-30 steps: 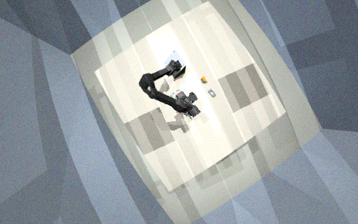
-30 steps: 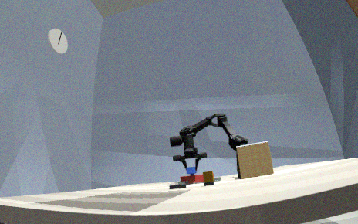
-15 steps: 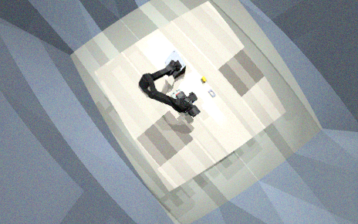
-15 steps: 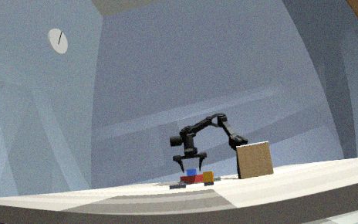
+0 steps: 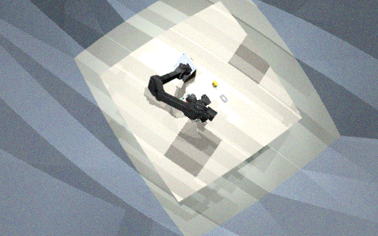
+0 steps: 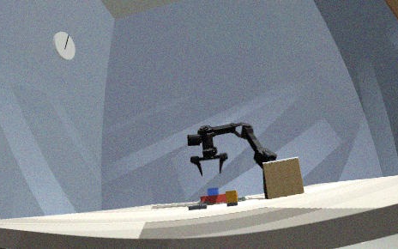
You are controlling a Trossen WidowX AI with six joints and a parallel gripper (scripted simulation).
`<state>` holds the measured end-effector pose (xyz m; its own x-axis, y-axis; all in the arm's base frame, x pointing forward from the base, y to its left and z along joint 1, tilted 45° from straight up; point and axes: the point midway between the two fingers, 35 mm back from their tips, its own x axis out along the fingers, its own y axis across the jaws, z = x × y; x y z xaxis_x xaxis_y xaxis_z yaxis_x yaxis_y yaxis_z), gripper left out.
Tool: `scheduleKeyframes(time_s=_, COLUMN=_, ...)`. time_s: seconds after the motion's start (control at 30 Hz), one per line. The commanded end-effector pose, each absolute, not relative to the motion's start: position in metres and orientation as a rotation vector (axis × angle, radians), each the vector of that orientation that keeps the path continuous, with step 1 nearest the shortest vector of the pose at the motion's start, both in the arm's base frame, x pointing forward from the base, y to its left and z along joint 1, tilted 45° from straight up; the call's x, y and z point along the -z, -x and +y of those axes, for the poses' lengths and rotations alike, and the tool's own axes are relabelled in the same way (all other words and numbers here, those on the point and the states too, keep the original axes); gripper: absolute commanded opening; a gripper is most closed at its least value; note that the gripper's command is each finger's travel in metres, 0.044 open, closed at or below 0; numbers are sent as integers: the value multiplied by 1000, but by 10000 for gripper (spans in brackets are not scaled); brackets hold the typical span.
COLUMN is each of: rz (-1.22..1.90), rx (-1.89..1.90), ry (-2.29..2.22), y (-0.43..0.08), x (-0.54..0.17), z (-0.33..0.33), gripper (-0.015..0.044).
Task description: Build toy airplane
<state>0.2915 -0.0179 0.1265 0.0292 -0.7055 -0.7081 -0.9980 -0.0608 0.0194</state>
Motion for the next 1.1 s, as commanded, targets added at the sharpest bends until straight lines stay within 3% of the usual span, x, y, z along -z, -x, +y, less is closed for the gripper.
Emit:
scheduleKeyframes(time_s=0.0, rz=1735, rx=-655, ry=1729, y=-292, x=-128, z=-16, gripper=440)
scheduleKeyframes(time_s=0.53, rz=1452, rx=615, ry=599, y=-293, x=-126, z=-18, gripper=440)
scheduleKeyframes(time_s=1.07, rz=1429, rx=652, ry=551, y=-293, x=-123, z=-16, gripper=440)
